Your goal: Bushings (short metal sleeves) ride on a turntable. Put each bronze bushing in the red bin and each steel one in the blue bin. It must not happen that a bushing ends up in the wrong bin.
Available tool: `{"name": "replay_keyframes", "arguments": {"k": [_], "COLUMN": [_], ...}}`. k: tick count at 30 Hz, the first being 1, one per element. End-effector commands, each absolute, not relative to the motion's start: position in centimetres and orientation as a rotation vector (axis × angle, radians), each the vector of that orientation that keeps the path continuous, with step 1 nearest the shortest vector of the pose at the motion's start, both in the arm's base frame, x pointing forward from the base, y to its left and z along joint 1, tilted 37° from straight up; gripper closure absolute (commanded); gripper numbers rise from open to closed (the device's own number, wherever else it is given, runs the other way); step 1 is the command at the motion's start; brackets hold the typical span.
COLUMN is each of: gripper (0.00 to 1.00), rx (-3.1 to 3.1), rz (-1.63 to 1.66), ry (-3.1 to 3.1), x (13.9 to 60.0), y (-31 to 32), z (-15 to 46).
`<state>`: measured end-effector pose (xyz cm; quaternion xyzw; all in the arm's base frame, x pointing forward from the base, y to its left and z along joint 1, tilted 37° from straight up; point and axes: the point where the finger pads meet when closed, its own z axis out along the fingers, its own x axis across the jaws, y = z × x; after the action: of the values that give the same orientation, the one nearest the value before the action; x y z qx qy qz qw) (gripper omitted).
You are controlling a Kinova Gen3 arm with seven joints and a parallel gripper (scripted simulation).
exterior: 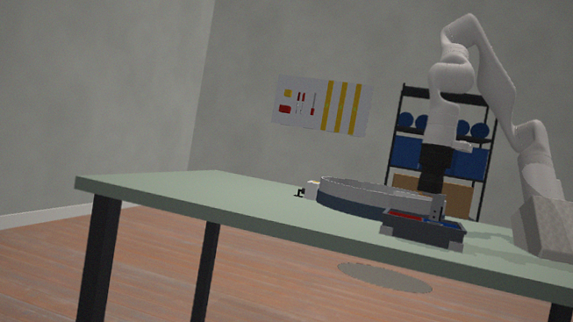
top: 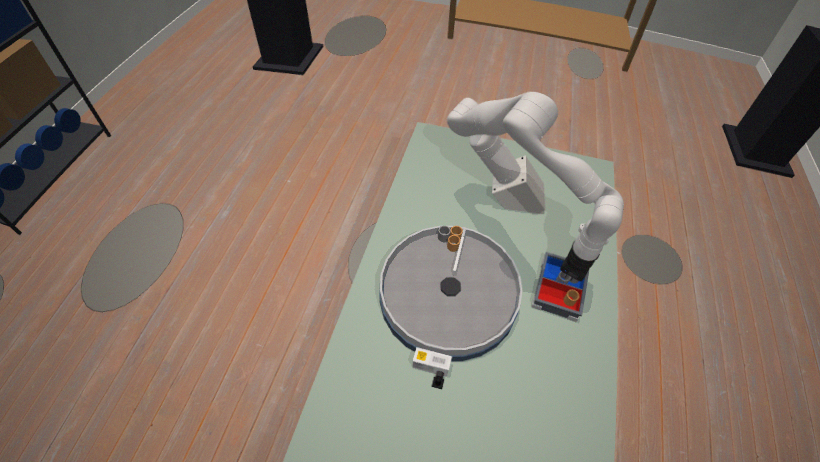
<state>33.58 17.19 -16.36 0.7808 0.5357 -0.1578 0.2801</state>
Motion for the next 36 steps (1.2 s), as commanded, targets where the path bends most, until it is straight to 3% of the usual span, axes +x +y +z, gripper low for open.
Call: {"name": "replay_keyframes", "arguments": {"k": [1,19,36], "gripper": [0.53,0.53,0.53], "rx": [2.094,2.094,2.094], "rz": [-0.418,-0.418,-0.42], "ry": [1.438,1.438,1.438], "x": [33.7,33.1,33.1], "y": [17.4,23.3,23.3], "z": [-16.3,-8.4,-8.4]}}
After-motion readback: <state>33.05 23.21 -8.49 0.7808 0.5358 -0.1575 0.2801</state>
